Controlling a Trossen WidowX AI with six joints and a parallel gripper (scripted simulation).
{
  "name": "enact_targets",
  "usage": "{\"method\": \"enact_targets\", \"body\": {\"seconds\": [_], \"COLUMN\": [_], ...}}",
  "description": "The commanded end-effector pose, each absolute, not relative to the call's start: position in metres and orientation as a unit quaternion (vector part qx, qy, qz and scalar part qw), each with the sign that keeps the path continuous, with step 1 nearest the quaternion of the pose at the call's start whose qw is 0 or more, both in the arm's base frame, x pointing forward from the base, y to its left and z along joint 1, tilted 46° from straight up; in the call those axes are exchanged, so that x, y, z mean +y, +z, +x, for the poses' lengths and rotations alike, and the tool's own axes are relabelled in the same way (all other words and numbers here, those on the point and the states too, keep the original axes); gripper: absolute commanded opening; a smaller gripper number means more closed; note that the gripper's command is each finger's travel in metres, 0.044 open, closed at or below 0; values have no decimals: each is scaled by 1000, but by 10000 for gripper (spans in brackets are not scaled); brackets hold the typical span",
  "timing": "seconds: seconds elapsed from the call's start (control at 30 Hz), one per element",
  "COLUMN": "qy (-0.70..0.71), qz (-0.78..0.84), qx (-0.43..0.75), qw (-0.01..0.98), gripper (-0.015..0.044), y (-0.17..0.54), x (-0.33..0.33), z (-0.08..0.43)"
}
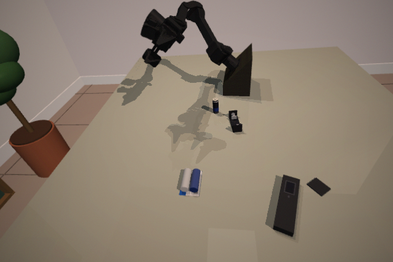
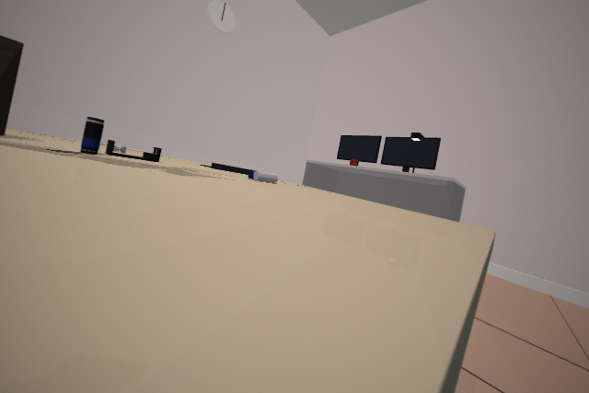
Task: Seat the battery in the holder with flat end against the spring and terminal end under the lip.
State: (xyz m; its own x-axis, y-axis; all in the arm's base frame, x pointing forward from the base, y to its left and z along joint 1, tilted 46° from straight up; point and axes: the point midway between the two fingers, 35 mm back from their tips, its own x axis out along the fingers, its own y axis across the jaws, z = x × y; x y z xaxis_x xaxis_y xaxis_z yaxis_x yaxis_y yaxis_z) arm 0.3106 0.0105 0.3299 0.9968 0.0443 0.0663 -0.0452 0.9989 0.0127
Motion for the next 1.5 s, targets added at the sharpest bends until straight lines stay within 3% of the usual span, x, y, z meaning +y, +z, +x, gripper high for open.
{"method": "enact_targets", "body": {"seconds": [0.0, 0.23, 0.47, 0.73, 1.47], "qy": [22, -65, -251, -438, -442], "qz": [12, 141, 117, -58, -63], "qx": [-25, 263, 472, 511, 509], "qw": [999, 952, 837, 737, 736], "gripper": [374, 190, 6, 0, 0], "y": [327, 199, 93, 61, 8], "x": [11, 33, 43, 35, -24], "z": [312, 341, 302, 250, 256]}}
